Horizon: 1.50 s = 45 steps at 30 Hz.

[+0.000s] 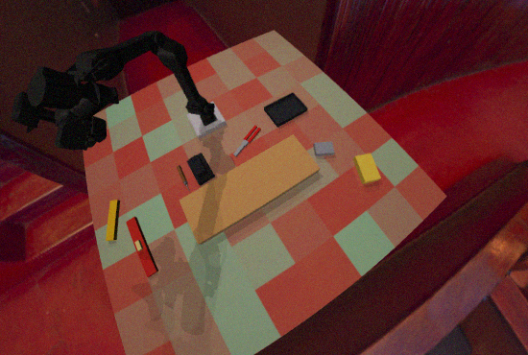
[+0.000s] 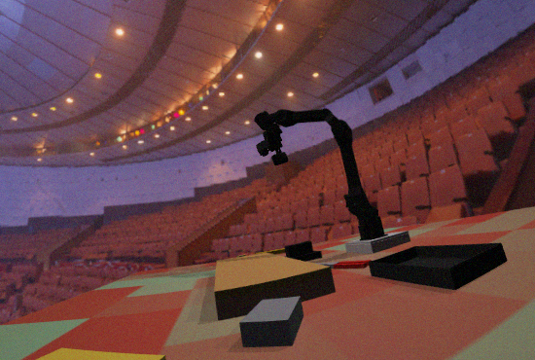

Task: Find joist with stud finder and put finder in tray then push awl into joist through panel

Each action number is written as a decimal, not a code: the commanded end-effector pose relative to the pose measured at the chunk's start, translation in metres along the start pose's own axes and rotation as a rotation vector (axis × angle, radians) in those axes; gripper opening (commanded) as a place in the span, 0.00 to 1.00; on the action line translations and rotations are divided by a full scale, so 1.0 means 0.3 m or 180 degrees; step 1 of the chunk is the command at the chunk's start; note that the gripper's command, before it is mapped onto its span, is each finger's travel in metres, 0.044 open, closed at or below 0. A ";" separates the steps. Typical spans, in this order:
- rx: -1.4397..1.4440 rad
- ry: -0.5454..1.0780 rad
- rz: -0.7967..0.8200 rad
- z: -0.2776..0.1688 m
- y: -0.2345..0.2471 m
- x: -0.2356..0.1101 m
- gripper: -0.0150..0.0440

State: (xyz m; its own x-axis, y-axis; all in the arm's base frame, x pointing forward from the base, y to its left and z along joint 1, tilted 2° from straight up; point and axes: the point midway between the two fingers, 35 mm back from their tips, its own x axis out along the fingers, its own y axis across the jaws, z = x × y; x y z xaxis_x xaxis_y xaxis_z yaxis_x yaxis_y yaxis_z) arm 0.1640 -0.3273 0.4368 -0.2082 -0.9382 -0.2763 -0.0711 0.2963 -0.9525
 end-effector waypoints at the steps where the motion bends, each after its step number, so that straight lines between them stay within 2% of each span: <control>1: 0.0036 -0.0011 0.0012 0.004 0.005 0.001 0.98; 2: 0.0145 -0.0043 0.0047 0.017 0.020 0.003 1.00; 9: 0.1658 -0.0256 0.0696 0.167 0.242 0.016 1.00; 12: 0.2318 -0.0191 0.1035 0.218 0.348 0.010 1.00; 22: 0.3453 0.0190 0.1617 0.283 0.540 -0.017 1.00; 35: 0.4855 0.1211 0.2143 0.317 0.791 -0.081 1.00; 45: 0.5848 0.2359 0.2159 0.302 0.977 -0.148 1.00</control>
State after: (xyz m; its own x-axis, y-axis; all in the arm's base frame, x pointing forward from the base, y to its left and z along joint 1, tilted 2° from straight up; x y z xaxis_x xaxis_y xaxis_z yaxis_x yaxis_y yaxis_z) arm 0.2445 -0.2563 0.2162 -0.0147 -0.5962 -0.8027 0.9997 -0.0229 -0.0013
